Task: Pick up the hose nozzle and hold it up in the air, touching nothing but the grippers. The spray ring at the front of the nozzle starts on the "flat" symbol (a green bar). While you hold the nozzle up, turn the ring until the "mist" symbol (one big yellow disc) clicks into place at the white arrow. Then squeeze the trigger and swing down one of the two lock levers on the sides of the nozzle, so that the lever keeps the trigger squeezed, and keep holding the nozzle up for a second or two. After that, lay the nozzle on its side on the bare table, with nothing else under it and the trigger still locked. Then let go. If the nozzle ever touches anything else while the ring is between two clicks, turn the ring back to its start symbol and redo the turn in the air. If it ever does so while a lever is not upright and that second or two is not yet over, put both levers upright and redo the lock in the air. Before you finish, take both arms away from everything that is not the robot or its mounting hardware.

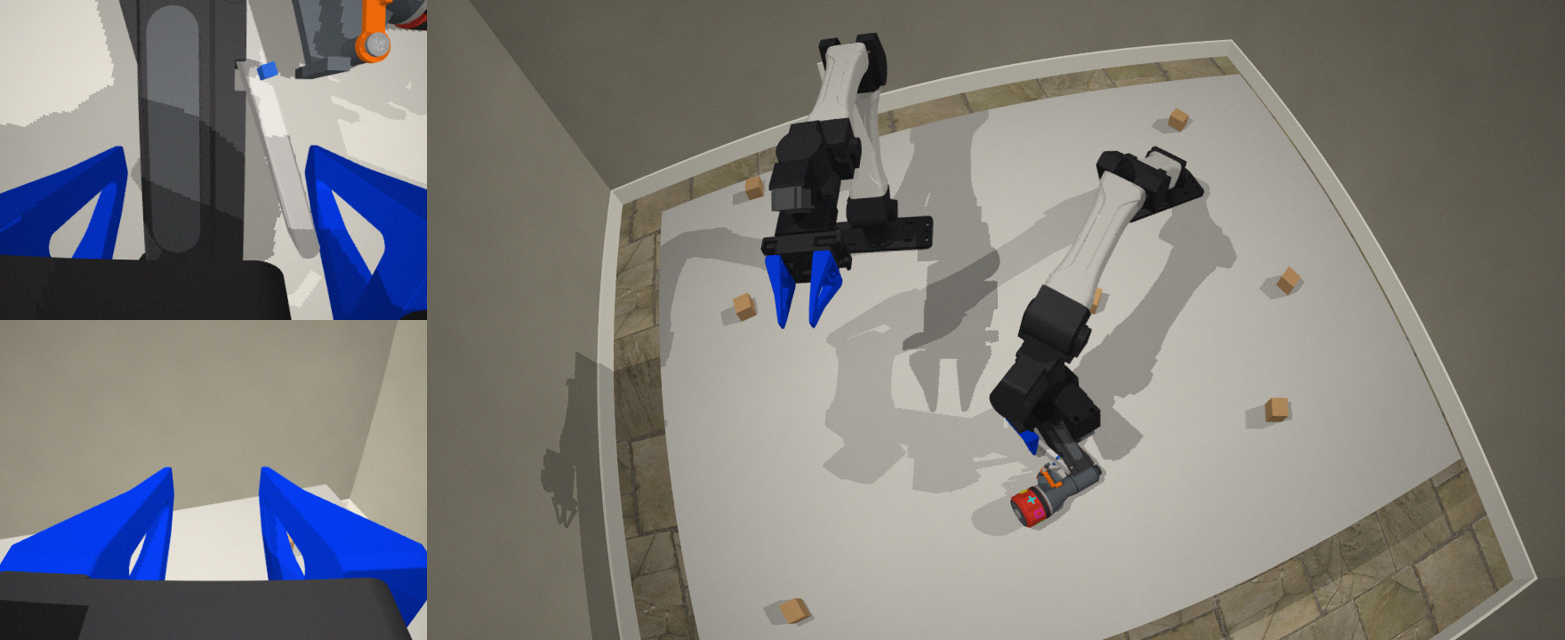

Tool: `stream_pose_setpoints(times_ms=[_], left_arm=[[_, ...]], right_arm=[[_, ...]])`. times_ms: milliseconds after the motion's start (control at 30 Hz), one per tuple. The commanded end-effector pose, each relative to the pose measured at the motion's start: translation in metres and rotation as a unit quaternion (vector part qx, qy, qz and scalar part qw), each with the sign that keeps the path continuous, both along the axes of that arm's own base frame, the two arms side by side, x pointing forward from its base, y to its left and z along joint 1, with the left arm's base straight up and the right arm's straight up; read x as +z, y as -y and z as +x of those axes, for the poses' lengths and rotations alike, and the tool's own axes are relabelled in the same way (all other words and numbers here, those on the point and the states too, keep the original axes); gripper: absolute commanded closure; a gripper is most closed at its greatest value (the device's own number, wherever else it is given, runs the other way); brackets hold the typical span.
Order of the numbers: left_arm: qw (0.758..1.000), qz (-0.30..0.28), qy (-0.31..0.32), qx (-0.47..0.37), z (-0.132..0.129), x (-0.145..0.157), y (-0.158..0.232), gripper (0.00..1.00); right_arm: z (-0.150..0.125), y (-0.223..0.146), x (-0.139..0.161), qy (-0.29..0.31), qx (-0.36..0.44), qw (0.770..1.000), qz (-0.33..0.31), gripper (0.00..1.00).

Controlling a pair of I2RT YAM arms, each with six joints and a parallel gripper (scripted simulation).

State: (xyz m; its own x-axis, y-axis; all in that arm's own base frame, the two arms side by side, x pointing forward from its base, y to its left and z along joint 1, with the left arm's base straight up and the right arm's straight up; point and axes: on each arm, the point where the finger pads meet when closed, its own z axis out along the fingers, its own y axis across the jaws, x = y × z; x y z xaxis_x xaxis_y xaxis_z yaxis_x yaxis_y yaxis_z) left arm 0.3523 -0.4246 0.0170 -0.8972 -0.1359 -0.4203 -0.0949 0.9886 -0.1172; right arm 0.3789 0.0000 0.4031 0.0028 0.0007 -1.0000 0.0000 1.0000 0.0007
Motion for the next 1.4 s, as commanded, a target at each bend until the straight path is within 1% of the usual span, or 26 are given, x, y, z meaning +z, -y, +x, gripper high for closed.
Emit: stream_pose_setpoints(times_ms=[0, 33, 67, 133, 167, 233, 267, 300, 333, 667, 700, 800, 833, 900, 1067, 1133, 1167, 1200, 1267, 1367], left_arm=[[0.999, -0.031, 0.025, -0.006, 0.004, 0.033, 0.016, 0.22], [0.999, -0.025, 0.021, -0.006, 0.001, 0.034, 0.013, 0.22], [0.998, -0.043, 0.034, -0.008, 0.006, 0.039, 0.021, 0.22], [0.999, -0.040, 0.033, 0.000, 0.013, 0.036, 0.015, 0.22], [0.999, -0.039, 0.031, 0.001, 0.014, 0.033, 0.014, 0.64], [0.999, -0.039, 0.031, 0.001, 0.014, 0.033, 0.014, 0.64], [1.000, -0.024, 0.017, 0.000, 0.006, 0.019, 0.010, 0.64], [0.999, -0.042, 0.032, 0.001, 0.013, 0.036, 0.015, 0.64], [0.998, -0.044, 0.034, 0.001, 0.013, 0.039, 0.015, 0.64], [0.998, -0.044, 0.034, 0.001, 0.013, 0.039, 0.015, 0.64], [1.000, -0.023, 0.020, 0.001, 0.007, 0.038, 0.006, 0.64], [0.999, -0.028, 0.024, 0.001, 0.008, 0.039, 0.008, 0.64], [1.000, -0.015, 0.013, 0.000, 0.004, 0.035, 0.004, 0.64], [1.000, -0.018, 0.017, 0.003, 0.006, 0.043, 0.003, 0.64], [0.999, -0.030, 0.027, -0.001, 0.003, 0.057, 0.011, 0.64], [0.997, -0.059, 0.049, -0.001, 0.009, 0.064, 0.024, 0.64], [0.999, -0.036, 0.035, 0.000, 0.002, 0.037, 0.012, 0.64], [0.998, -0.048, 0.041, 0.000, 0.010, 0.058, 0.017, 0.64], [0.998, -0.053, 0.046, 0.005, 0.019, 0.063, 0.013, 0.64], [0.997, -0.054, 0.045, 0.009, 0.019, 0.063, 0.013, 0.64]], right_arm=[[-0.004, 0.001, 0.009, 0.015, -0.001, 1.000, -0.003, 0.63], [-0.004, 0.001, 0.009, 0.015, -0.001, 1.000, -0.003, 0.63], [-0.004, 0.001, 0.009, 0.015, -0.001, 1.000, -0.003, 0.63], [-0.004, 0.001, 0.009, 0.015, -0.001, 1.000, -0.003, 0.63], [-0.004, 0.001, 0.009, 0.015, -0.001, 1.000, -0.003, 0.63], [-0.004, 0.001, 0.009, 0.015, -0.001, 1.000, -0.003, 0.63], [-0.004, 0.001, 0.009, 0.015, -0.001, 1.000, -0.003, 0.63], [-0.004, 0.001, 0.009, 0.015, -0.001, 1.000, -0.003, 0.63], [-0.004, 0.001, 0.009, 0.015, -0.001, 1.000, -0.003, 0.63], [-0.004, 0.001, 0.009, 0.015, -0.001, 1.000, -0.003, 0.63], [-0.004, 0.001, 0.009, 0.015, -0.001, 1.000, -0.003, 0.63], [-0.004, 0.001, 0.009, 0.015, -0.001, 1.000, -0.003, 0.63], [-0.004, 0.001, 0.009, 0.015, -0.001, 1.000, -0.003, 0.63], [-0.004, 0.001, 0.009, 0.015, -0.001, 1.000, -0.003, 0.63], [-0.004, 0.001, 0.009, 0.015, -0.001, 1.000, -0.003, 0.63], [-0.004, 0.001, 0.009, 0.015, -0.001, 1.000, -0.003, 0.63], [-0.004, 0.001, 0.009, 0.015, -0.001, 1.000, -0.003, 0.63], [-0.004, 0.001, 0.009, 0.015, -0.001, 1.000, -0.003, 0.63], [-0.004, 0.001, 0.009, 0.015, -0.001, 1.000, -0.003, 0.63], [-0.004, 0.001, 0.009, 0.015, -0.001, 1.000, -0.003, 0.63]])
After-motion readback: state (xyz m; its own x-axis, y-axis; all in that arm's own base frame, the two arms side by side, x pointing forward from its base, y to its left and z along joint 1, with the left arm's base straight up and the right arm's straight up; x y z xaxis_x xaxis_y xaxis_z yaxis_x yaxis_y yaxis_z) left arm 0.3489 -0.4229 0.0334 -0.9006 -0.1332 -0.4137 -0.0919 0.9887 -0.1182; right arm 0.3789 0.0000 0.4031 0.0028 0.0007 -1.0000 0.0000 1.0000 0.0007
